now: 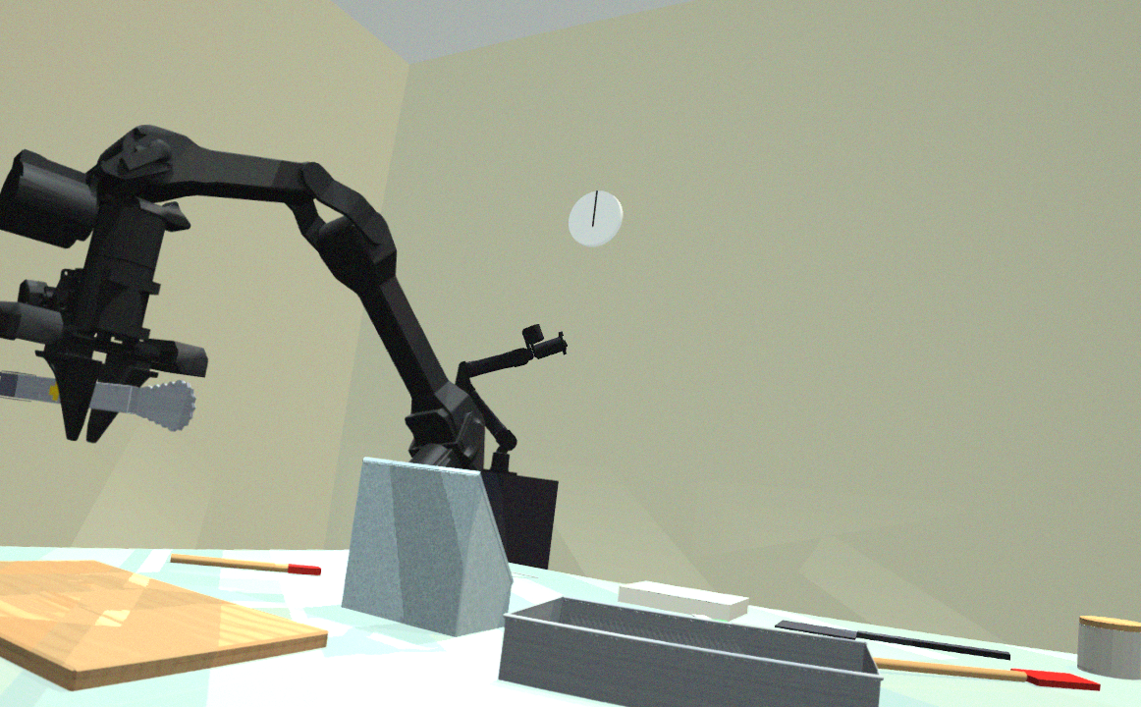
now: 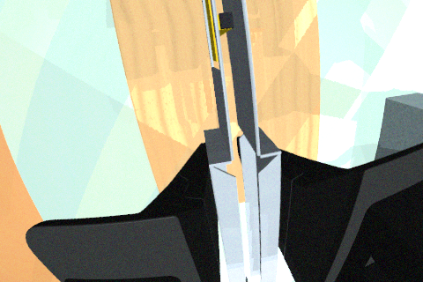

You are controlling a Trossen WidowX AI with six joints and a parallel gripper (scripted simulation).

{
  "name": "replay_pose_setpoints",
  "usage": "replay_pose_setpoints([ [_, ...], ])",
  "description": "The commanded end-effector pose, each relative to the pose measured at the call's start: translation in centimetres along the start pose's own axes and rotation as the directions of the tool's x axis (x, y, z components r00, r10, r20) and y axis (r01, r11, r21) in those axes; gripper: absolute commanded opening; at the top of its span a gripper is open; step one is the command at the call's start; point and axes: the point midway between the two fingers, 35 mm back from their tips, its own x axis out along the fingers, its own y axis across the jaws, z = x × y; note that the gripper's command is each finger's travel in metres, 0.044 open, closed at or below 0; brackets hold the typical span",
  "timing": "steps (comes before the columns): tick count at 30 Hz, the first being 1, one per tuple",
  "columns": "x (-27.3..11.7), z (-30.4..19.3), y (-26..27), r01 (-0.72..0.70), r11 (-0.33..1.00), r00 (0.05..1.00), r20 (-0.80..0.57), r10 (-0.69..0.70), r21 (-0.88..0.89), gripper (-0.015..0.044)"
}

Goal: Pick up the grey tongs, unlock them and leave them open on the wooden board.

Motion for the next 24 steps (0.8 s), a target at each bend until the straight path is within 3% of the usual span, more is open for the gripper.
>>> replay_pose_setpoints([
  [1,-0.7,-0.1,0.2,-0.02,1.0,0.999,-0.037,0.019,-0.005,-0.015],
  [24,1.7,0.0,0.6,-0.04,0.999,0.999,-0.035,0.04,-0.005,-0.015],
])
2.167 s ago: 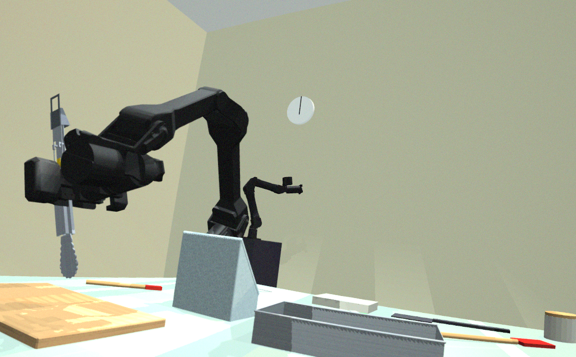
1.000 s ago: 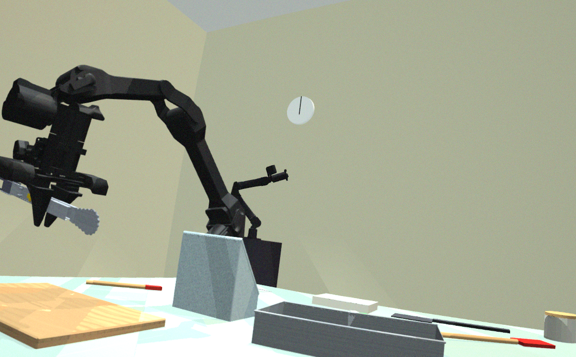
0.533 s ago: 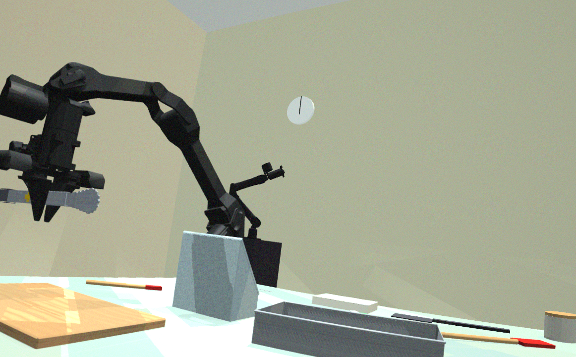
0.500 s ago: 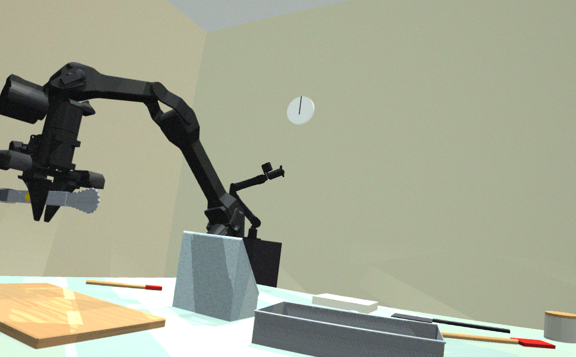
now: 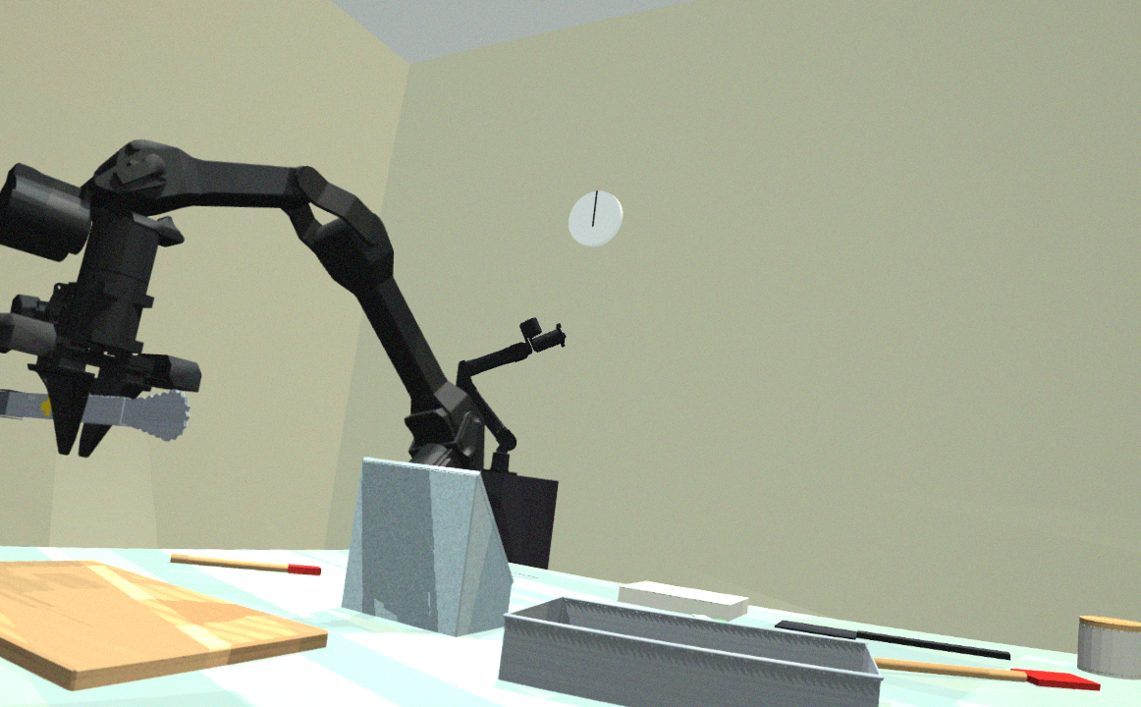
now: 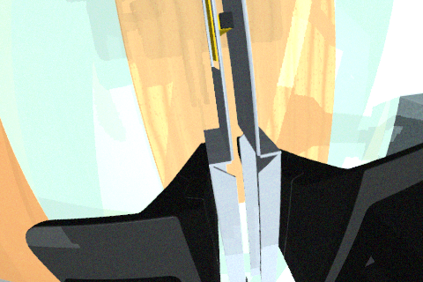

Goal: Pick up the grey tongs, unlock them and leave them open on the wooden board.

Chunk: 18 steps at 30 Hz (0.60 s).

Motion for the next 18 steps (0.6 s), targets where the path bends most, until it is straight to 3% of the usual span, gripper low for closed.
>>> replay_pose_setpoints([
  [1,0.7,0.1,0.1,-0.008,1.0,1.0,0.003,0.008,-0.005,-0.015],
  [18,3.5,0.2,0.2,-0.033,0.999,0.999,0.006,0.033,-0.006,-0.015],
])
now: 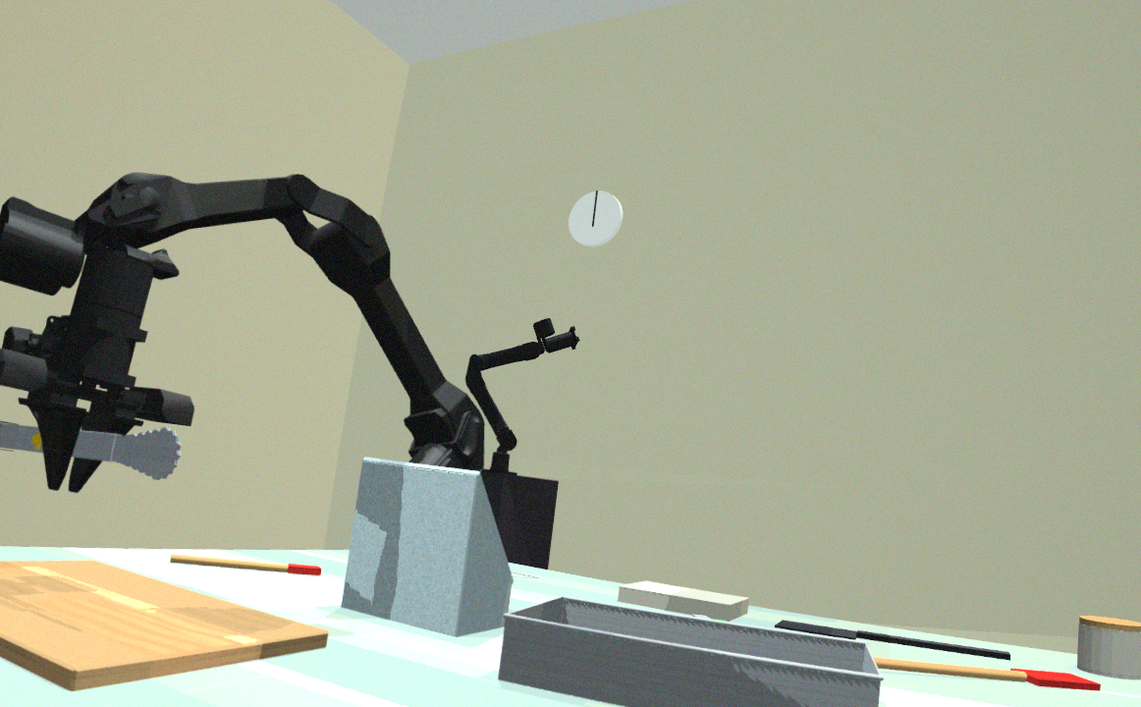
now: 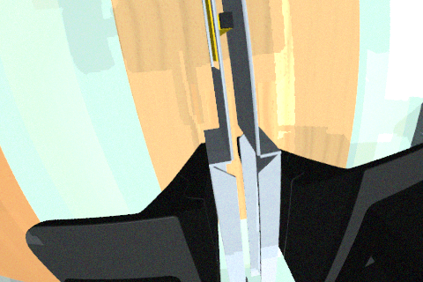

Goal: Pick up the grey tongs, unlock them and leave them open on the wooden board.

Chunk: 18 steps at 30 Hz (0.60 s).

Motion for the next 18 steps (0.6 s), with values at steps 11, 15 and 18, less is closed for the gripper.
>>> replay_pose_setpoints([
  [11,2.3,0.1,-0.2,-0.023,1.0,1.0,0.01,0.023,-0.005,-0.015],
  [15,3.0,0.1,-0.3,-0.028,1.0,1.0,0.011,0.028,-0.005,-0.015],
  [18,3.5,0.1,-0.3,-0.033,0.999,0.999,0.011,0.033,-0.005,-0.015],
])
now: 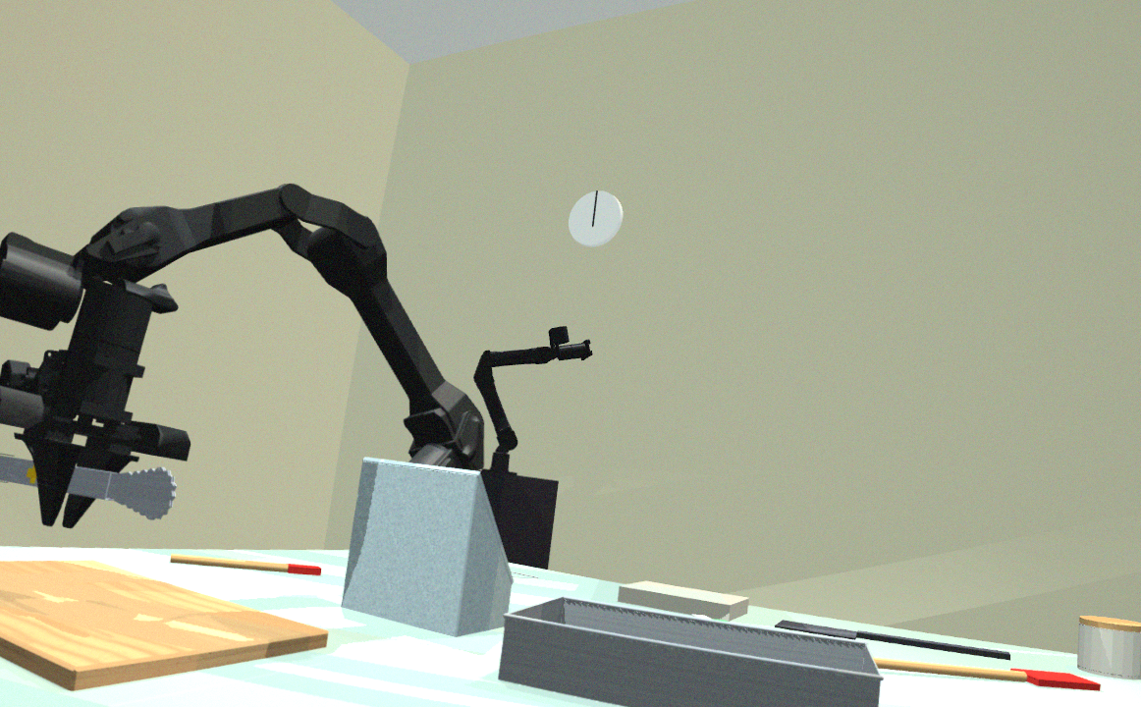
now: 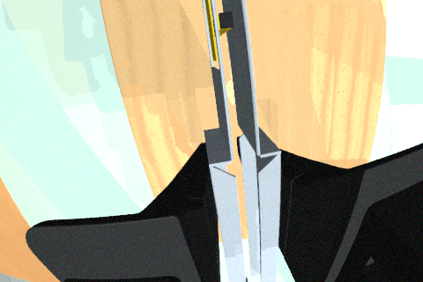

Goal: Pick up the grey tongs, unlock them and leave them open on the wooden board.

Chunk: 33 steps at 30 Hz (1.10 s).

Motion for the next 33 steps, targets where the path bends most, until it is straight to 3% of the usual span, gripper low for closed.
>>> replay_pose_setpoints([
  [1,0.6,0.1,-0.1,-0.008,1.0,1.0,0.008,0.008,-0.005,-0.015],
  [27,3.5,-0.1,-0.9,-0.034,0.999,0.999,0.013,0.034,-0.004,-0.015],
  [33,3.5,-0.2,-0.9,-0.032,0.999,0.999,0.006,0.032,0.001,0.0007],
])
